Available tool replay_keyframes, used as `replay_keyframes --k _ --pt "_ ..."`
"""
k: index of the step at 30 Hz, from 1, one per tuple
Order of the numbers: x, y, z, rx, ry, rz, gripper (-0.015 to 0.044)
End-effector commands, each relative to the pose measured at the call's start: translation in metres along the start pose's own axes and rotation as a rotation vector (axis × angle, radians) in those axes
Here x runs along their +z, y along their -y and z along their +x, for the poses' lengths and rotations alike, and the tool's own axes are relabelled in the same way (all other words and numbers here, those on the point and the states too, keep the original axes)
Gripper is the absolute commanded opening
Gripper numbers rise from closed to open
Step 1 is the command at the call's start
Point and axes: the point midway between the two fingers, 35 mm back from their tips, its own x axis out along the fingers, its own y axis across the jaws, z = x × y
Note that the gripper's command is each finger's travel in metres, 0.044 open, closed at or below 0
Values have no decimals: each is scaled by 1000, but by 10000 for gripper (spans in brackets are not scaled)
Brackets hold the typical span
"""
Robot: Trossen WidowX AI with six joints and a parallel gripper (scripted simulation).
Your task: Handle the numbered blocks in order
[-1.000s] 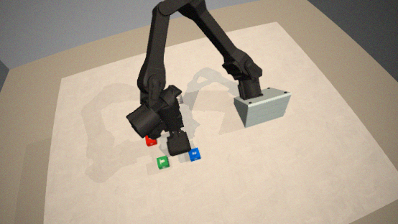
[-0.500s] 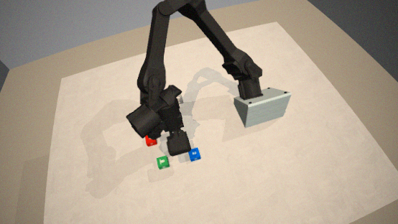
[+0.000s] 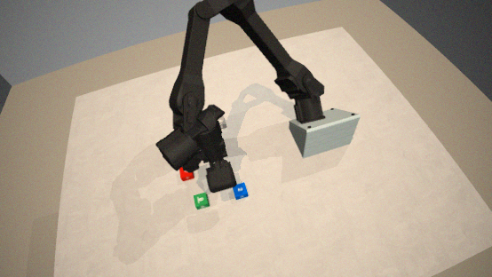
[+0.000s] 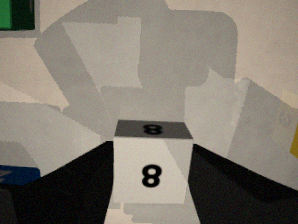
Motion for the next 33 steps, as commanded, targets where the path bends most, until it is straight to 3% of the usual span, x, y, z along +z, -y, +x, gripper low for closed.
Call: replay_keyframes --k 1,19,33 --pt "1 0 -6 1 6 2 120" --pt "1 0 -14 1 6 2 120" --pt "1 0 1 1 6 2 120"
